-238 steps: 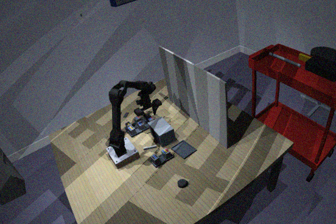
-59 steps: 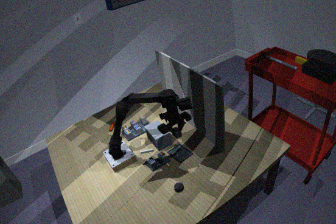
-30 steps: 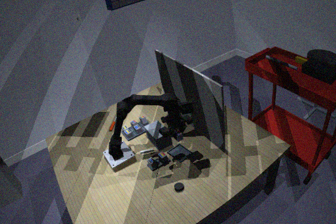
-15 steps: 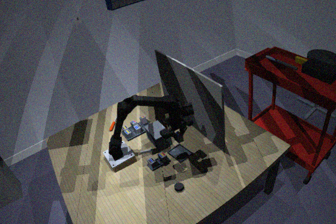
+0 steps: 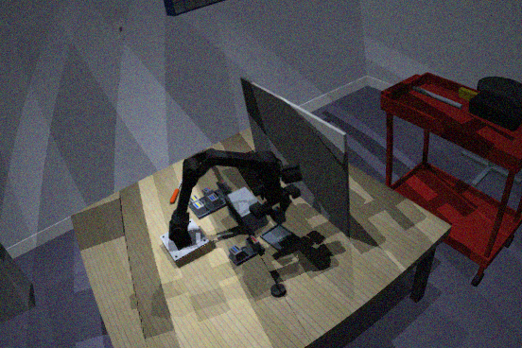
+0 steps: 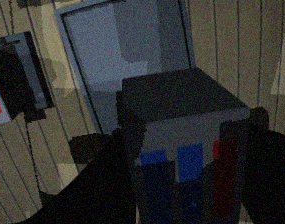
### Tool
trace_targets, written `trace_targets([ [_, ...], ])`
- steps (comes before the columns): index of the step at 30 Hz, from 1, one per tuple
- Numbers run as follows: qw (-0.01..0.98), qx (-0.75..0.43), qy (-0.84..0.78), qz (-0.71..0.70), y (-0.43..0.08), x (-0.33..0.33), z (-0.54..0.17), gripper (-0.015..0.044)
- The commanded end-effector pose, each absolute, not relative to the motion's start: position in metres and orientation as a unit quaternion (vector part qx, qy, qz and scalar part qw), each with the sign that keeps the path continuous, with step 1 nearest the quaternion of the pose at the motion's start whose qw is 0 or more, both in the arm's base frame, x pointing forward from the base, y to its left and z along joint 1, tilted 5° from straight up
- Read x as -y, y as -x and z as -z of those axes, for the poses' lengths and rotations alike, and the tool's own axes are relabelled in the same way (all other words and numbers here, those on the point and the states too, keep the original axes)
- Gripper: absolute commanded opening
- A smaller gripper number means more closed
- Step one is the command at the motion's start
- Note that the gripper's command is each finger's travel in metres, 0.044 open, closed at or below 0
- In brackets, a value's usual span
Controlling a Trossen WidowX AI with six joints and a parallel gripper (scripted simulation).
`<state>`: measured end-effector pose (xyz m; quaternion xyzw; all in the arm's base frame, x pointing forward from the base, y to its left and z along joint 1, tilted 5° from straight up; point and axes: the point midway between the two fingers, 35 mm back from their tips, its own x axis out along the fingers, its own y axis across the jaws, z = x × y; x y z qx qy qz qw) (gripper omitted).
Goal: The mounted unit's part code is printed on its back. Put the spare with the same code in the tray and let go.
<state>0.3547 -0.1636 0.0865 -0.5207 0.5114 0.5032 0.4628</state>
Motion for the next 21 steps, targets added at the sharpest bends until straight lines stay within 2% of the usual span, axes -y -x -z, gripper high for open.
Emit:
trace_targets([
  [1,0.461,-0.512,0.522,-0.503,-0.354,0.165,-0.083,0.0000],
  [21,0.461,-0.512,0.522,-0.503,-0.354,0.166,-0.066,0.0000],
])
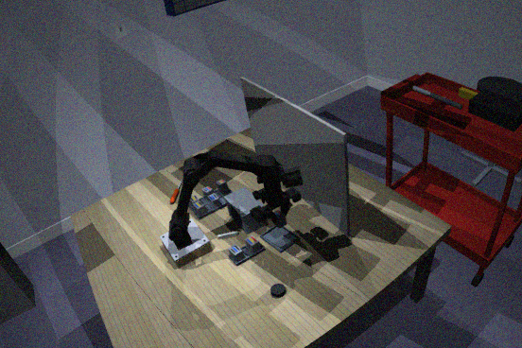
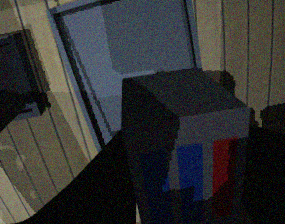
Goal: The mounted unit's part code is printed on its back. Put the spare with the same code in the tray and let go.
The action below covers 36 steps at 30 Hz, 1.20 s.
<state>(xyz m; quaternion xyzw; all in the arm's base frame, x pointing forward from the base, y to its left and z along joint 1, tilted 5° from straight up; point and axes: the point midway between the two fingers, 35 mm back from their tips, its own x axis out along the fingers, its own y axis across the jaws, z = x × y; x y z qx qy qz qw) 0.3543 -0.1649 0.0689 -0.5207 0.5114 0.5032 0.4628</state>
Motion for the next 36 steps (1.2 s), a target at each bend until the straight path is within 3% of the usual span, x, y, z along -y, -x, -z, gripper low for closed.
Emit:
trace_targets([
  [1,0.461,-0.512,0.522,-0.503,-0.354,0.166,-0.065,0.0000],
  [36,0.461,-0.512,0.522,-0.503,-0.351,0.167,-0.036,0.0000],
])
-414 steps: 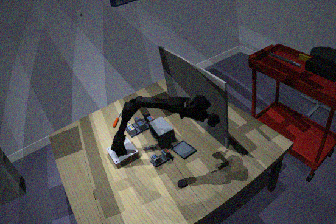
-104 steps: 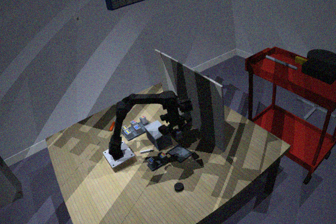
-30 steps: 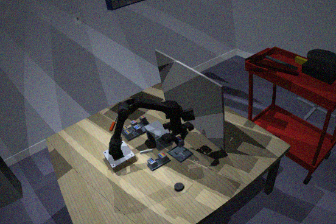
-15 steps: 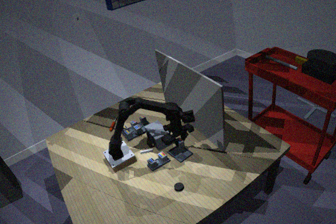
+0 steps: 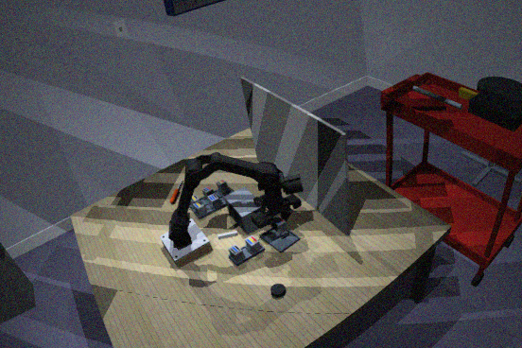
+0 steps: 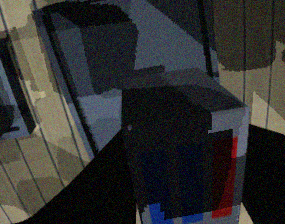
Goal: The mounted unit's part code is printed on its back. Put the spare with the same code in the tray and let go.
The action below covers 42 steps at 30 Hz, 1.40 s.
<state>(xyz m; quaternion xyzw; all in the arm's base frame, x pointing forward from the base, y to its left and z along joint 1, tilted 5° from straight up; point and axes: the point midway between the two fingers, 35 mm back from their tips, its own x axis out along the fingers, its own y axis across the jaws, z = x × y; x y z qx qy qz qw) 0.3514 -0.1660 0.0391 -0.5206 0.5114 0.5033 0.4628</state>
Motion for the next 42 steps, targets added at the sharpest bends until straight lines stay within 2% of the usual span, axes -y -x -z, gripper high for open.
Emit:
trace_targets([
  [1,0.461,-0.512,0.522,-0.503,-0.351,0.167,-0.035,0.0000],
  [42,0.461,-0.512,0.522,-0.504,-0.343,0.166,-0.003,0.0000],
])
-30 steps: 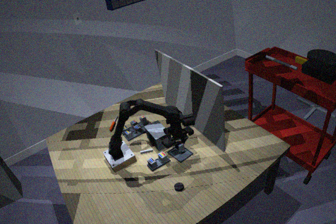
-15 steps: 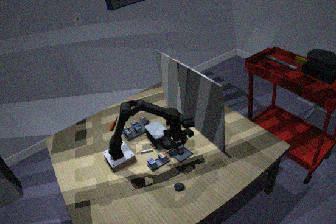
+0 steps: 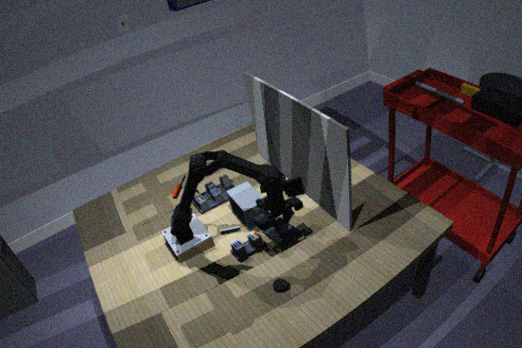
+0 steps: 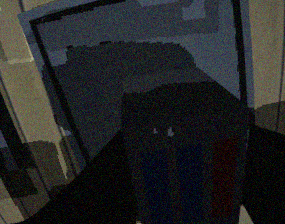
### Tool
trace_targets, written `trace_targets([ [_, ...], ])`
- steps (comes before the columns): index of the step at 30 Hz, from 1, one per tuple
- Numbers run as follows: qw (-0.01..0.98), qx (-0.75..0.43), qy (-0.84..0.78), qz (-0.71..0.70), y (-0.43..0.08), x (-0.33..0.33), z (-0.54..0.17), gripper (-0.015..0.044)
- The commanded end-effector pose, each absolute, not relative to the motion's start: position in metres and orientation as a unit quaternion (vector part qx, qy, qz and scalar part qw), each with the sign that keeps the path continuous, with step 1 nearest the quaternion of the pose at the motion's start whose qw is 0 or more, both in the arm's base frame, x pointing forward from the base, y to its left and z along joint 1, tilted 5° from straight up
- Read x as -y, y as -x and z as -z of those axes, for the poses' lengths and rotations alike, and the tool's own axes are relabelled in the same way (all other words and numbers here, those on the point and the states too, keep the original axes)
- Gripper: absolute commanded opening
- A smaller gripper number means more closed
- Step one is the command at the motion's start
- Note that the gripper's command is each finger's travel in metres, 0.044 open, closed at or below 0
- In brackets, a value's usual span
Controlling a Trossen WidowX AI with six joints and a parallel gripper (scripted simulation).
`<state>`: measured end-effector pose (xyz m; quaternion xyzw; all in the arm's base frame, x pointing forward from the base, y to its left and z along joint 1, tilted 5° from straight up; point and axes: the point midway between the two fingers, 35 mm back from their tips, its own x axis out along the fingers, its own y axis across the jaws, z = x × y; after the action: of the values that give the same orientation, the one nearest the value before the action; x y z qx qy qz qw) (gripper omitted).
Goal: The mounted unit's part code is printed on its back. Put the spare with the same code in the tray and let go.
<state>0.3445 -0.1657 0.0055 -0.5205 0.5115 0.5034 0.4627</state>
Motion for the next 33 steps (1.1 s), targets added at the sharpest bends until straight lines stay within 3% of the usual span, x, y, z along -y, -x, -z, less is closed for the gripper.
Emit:
trace_targets([
  [1,0.461,-0.512,0.522,-0.504,-0.343,0.166,-0.002,0.0000],
  [2,0.461,-0.512,0.522,-0.504,-0.343,0.166,-0.001,0.0000],
  [19,0.463,-0.511,0.520,-0.503,-0.344,0.166,-0.004,0.0440],
  [27,0.461,-0.512,0.522,-0.504,-0.347,0.159,-0.107,0.0440],
  [33,0.461,-0.512,0.522,-0.504,-0.347,0.159,-0.111,0.0440],
])
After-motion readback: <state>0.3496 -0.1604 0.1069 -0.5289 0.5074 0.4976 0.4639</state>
